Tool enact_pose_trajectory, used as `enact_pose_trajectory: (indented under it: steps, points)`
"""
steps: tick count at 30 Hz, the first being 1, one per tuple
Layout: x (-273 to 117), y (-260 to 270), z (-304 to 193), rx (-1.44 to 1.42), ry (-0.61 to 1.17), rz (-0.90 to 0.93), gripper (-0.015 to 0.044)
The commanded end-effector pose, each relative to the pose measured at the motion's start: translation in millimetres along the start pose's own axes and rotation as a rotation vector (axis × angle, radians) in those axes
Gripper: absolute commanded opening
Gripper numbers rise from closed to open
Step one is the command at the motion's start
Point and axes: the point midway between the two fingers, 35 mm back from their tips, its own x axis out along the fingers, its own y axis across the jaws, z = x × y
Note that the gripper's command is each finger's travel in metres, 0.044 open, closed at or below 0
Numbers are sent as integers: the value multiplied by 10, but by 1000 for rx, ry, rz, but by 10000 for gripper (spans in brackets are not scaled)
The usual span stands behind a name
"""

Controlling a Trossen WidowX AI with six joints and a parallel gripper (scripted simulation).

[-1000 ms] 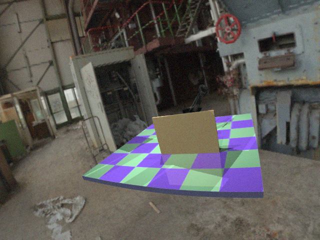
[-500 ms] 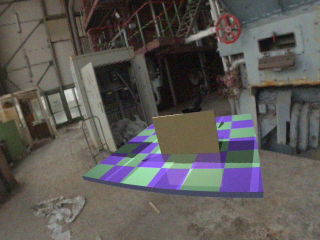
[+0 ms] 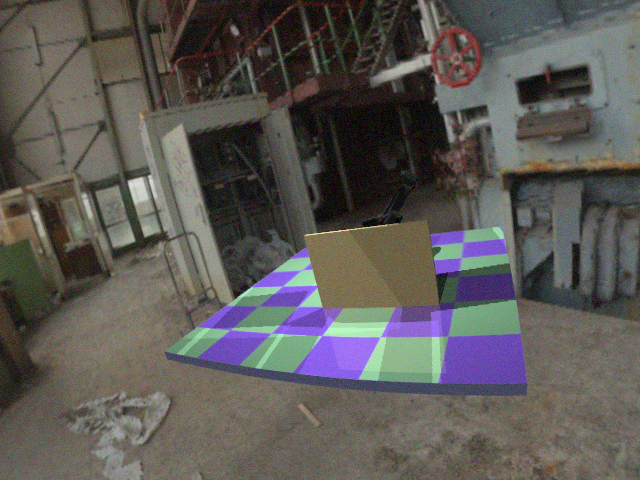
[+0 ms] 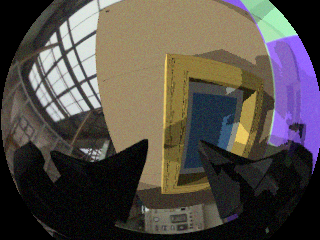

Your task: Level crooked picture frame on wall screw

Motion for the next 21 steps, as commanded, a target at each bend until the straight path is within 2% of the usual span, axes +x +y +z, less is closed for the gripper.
enact_pose_trajectory:
  steps: [1, 21]
  points:
    - [86, 7, -13, 2, 7, 1, 260]
    - [126, 7, -9, 2, 7, 1, 260]
